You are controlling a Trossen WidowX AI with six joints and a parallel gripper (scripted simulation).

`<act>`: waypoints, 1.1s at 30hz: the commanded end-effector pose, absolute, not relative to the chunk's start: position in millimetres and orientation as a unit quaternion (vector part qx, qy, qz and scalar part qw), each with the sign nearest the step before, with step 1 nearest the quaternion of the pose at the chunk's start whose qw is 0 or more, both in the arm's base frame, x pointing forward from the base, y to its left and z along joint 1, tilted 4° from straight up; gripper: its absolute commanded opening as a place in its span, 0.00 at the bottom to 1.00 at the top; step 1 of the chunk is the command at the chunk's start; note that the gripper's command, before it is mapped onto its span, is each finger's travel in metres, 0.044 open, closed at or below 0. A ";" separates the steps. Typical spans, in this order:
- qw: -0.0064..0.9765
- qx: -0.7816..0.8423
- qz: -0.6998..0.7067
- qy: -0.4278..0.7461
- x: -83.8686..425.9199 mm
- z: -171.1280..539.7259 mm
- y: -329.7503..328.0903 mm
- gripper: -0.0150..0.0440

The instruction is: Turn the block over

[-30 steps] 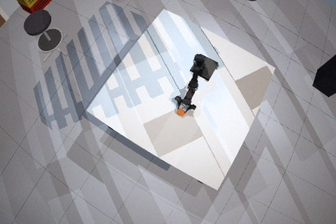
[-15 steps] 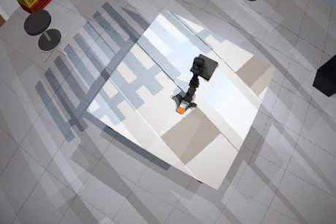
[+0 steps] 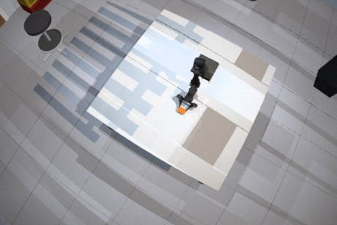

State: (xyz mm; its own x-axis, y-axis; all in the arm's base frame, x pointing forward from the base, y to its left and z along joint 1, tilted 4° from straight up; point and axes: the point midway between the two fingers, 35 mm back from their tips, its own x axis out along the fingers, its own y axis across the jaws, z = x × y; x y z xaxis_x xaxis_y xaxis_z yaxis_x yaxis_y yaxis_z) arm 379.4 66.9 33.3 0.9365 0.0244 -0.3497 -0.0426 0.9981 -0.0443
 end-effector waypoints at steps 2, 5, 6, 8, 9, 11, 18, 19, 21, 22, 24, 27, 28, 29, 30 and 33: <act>0.984 -0.027 0.015 0.174 379.7 34.7 66.5 0.39; 0.984 -0.027 0.015 0.174 379.7 34.7 66.5 0.52; 0.984 -0.027 0.015 0.174 379.7 34.7 66.5 0.57; 0.984 -0.027 0.015 0.174 379.7 34.7 66.5 0.65; 0.984 -0.027 0.015 0.174 379.7 34.7 66.5 0.70; 0.984 -0.027 0.015 0.174 379.7 34.7 66.5 0.79; 0.984 -0.027 0.015 0.174 379.7 34.7 66.5 1.00; 0.984 -0.027 0.015 0.174 379.7 34.7 66.5 1.00; 0.984 -0.027 0.015 0.174 379.7 34.7 66.5 1.00; 0.984 -0.027 0.015 0.174 379.7 34.7 66.5 1.00; 0.984 -0.027 0.015 0.174 379.7 34.7 66.5 1.00; 0.984 -0.027 0.015 0.174 379.7 34.7 66.5 1.00; 0.984 -0.027 0.015 0.174 379.7 34.7 66.5 1.00; 0.984 -0.027 0.015 0.174 379.7 34.7 66.5 1.00; 0.984 -0.027 0.015 0.174 379.7 34.7 66.5 1.00; 0.984 -0.027 0.015 0.174 379.7 34.7 66.5 1.00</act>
State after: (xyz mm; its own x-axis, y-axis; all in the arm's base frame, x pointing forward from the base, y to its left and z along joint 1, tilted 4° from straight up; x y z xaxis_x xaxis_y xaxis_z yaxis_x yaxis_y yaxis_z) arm 379.6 66.9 34.1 0.9379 0.0241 -0.3462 -0.0419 0.9982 -0.0439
